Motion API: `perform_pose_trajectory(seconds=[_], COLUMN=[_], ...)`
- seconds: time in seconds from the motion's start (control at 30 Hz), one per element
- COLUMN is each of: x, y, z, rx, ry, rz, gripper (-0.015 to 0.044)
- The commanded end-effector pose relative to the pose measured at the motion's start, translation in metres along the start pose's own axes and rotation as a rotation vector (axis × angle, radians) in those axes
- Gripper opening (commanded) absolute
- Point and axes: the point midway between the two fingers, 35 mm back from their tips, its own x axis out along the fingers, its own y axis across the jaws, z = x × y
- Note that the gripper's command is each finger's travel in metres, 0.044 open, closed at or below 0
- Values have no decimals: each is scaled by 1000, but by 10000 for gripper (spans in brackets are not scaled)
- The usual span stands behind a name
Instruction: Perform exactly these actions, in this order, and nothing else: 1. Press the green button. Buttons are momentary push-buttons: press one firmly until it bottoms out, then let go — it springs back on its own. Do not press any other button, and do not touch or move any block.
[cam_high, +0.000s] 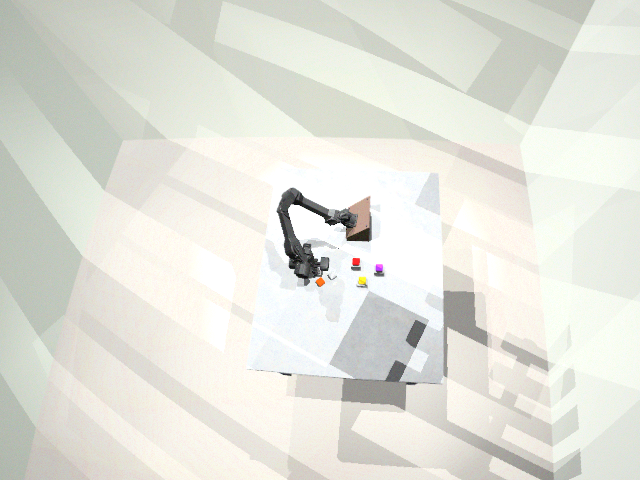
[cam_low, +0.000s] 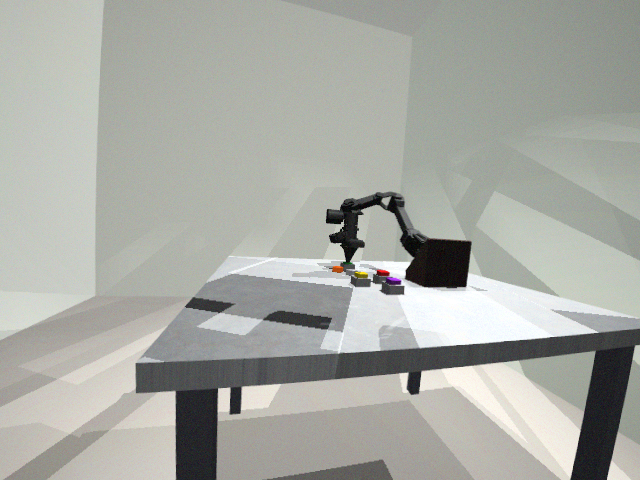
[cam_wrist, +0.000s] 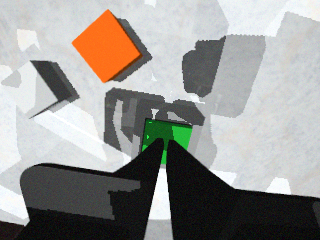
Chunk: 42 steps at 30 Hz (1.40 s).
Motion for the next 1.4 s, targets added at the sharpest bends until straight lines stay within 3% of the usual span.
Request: perform_pose_trajectory(seconds=[0.0,0.37,0.47,0.63,0.87,1.37], x=[1,-34,-39,-61,-85,-102], y=[-1,0,19,92,189,382], z=[-1,0,14,50,63,-4], rx=[-3,-3,-7,-18,-26,-4], ry=[2,3,-7,-22,-17,2], rz=[-3,-1,20,75,104,30], gripper=[20,20,99,230,400,400])
